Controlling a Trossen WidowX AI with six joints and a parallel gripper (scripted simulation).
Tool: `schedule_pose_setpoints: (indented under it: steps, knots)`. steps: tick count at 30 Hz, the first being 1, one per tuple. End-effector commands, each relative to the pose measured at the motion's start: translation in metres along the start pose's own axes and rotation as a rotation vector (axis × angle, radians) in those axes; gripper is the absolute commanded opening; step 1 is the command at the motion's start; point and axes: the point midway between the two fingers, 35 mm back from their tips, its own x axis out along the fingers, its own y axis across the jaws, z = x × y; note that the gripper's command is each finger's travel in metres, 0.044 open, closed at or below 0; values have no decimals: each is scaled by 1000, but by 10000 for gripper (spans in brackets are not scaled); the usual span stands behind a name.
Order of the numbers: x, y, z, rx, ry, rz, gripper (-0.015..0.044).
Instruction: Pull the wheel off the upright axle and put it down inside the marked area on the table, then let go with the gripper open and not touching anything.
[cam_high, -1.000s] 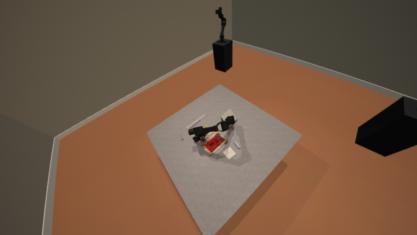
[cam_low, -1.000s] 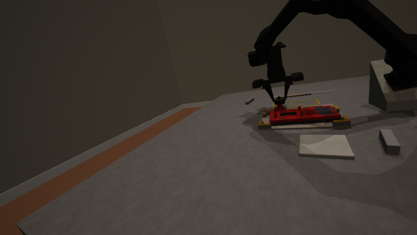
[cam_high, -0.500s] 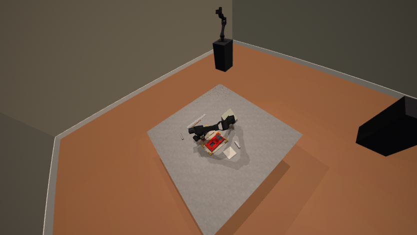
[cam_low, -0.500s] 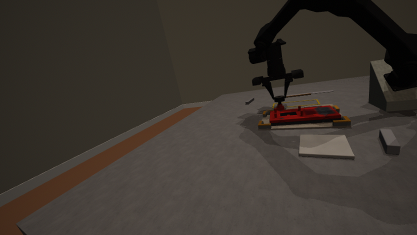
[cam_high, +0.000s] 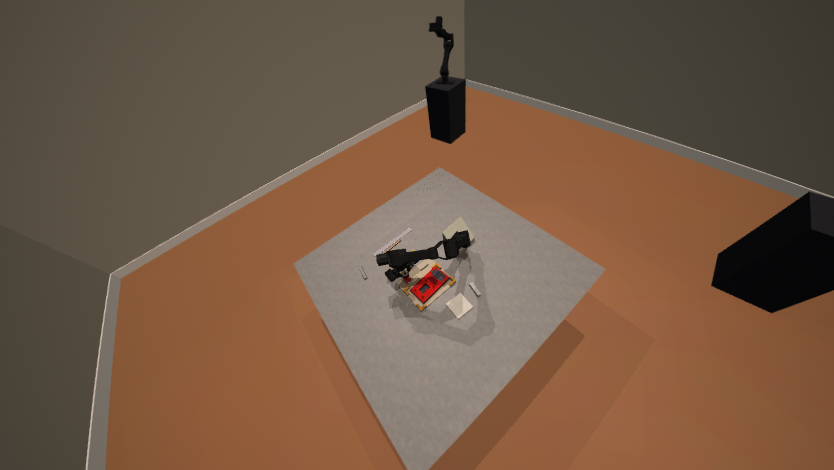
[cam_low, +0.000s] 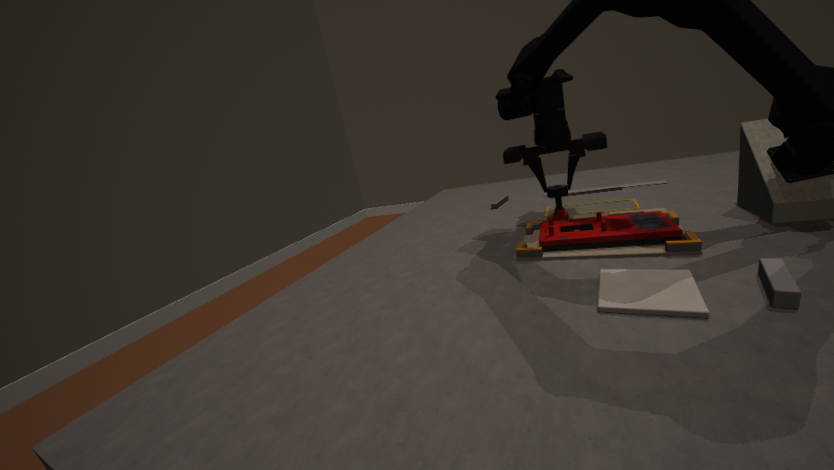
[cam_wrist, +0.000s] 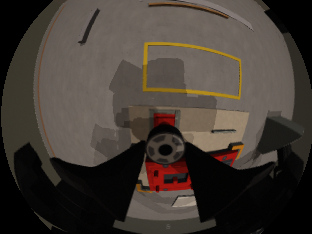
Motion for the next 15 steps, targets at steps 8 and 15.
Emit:
schedule_pose_setpoints:
  steps: [8,15]
  knots:
    - [-5,1,0,-5,-2,3,0]
    - [-7,1,0,-4,-2,3,0]
